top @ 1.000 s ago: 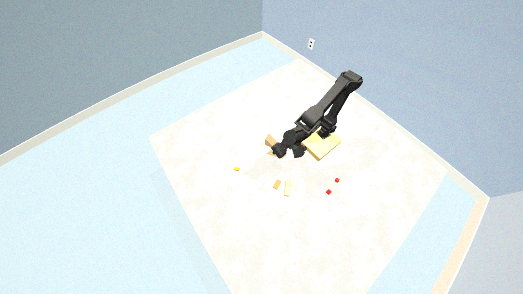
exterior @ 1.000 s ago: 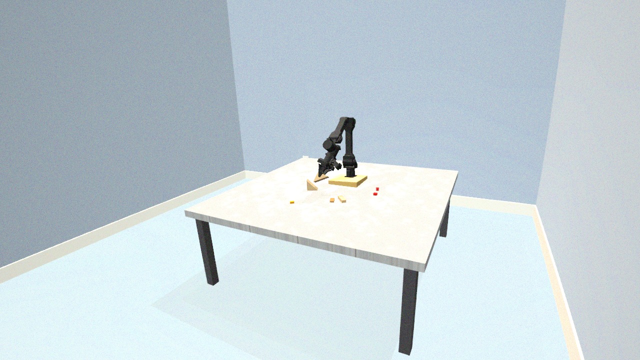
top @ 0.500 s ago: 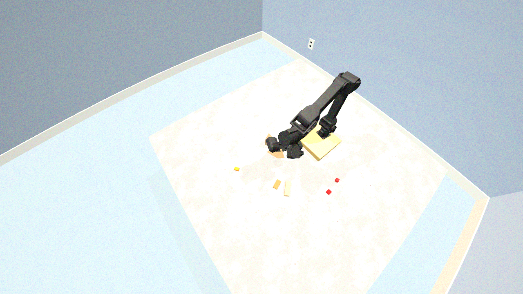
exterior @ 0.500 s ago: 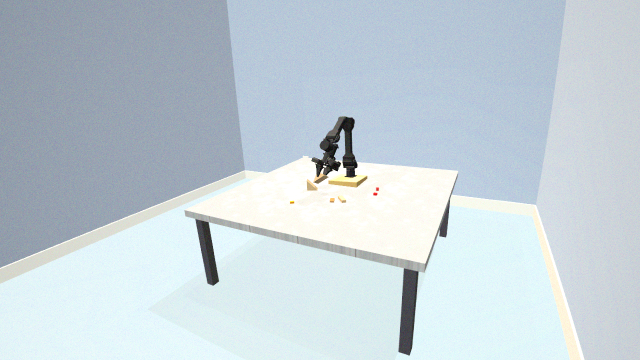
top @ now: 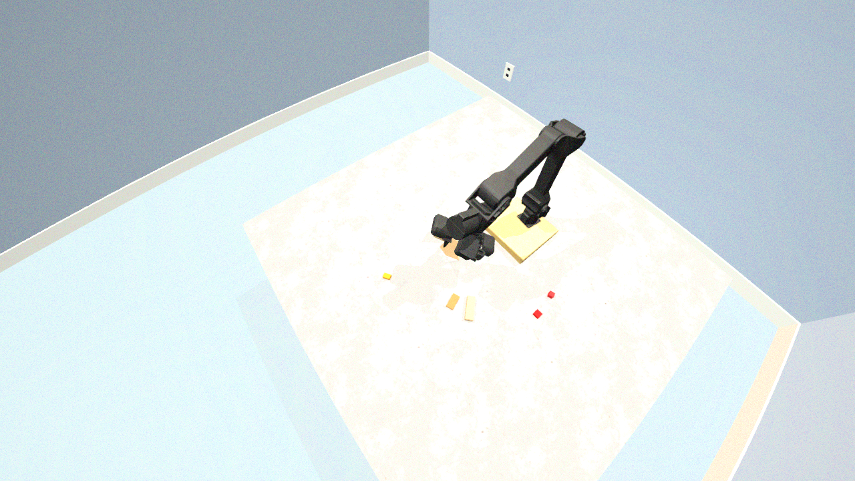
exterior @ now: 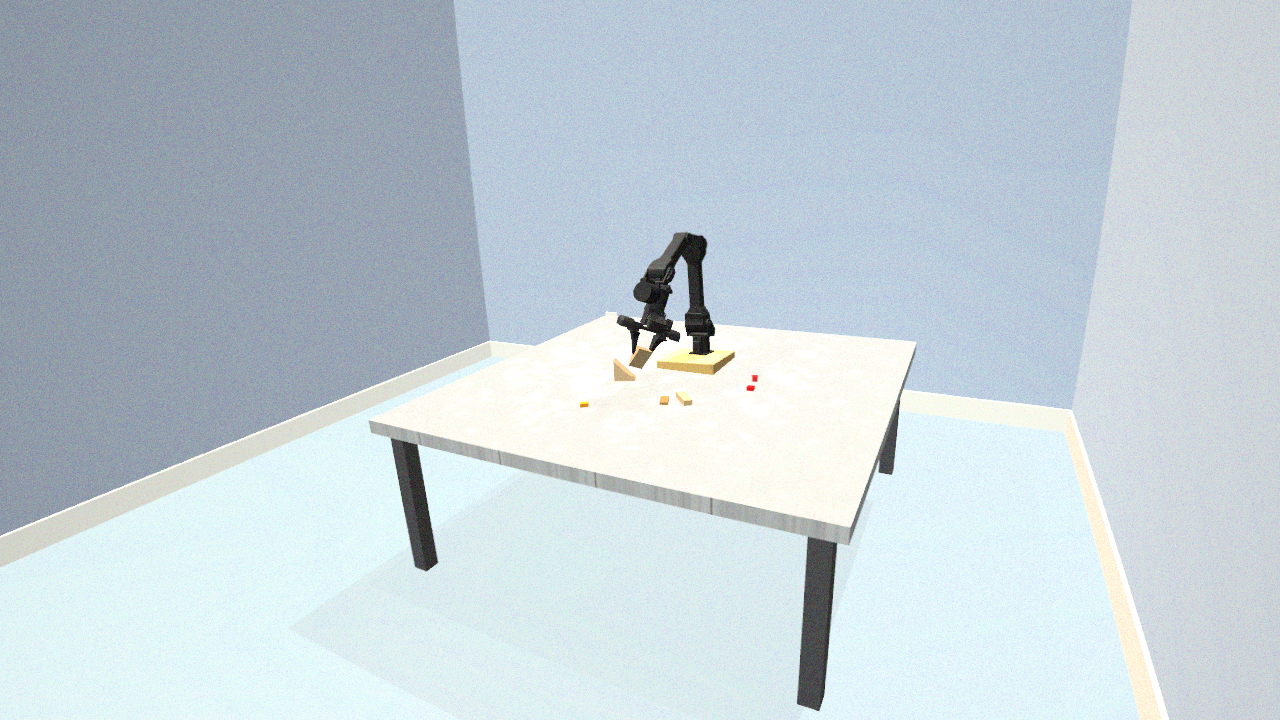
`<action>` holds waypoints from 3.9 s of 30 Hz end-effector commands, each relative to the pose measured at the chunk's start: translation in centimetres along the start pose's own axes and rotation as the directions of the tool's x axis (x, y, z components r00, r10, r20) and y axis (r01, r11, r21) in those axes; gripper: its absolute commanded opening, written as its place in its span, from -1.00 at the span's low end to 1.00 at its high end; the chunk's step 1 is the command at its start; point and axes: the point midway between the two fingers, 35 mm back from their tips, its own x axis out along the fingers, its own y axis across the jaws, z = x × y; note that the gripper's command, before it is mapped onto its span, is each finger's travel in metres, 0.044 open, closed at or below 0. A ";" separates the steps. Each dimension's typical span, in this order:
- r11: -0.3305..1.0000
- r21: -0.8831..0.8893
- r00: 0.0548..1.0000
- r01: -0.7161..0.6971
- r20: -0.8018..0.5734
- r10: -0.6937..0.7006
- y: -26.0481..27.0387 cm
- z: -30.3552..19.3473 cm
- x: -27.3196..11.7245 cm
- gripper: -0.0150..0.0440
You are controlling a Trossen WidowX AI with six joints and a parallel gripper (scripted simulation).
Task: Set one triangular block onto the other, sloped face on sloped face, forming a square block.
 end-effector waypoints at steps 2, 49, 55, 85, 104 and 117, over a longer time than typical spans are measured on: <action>0.987 0.157 0.999 -0.029 -0.008 0.031 -0.2 0.2 0.0 -0.49; -0.135 0.980 0.936 0.144 -0.090 0.341 -0.8 -0.1 -0.6 -0.49; -0.241 0.951 0.927 0.192 -0.095 0.364 -0.8 -0.1 -0.7 -0.49; -0.239 0.951 0.926 0.197 -0.100 0.365 -0.4 -7.3 -6.9 -0.49; -0.239 0.951 0.926 0.198 -0.101 0.363 -0.4 -8.7 0.2 -0.49; -0.239 0.951 0.927 0.198 -0.102 0.362 -0.9 -9.4 3.2 -0.49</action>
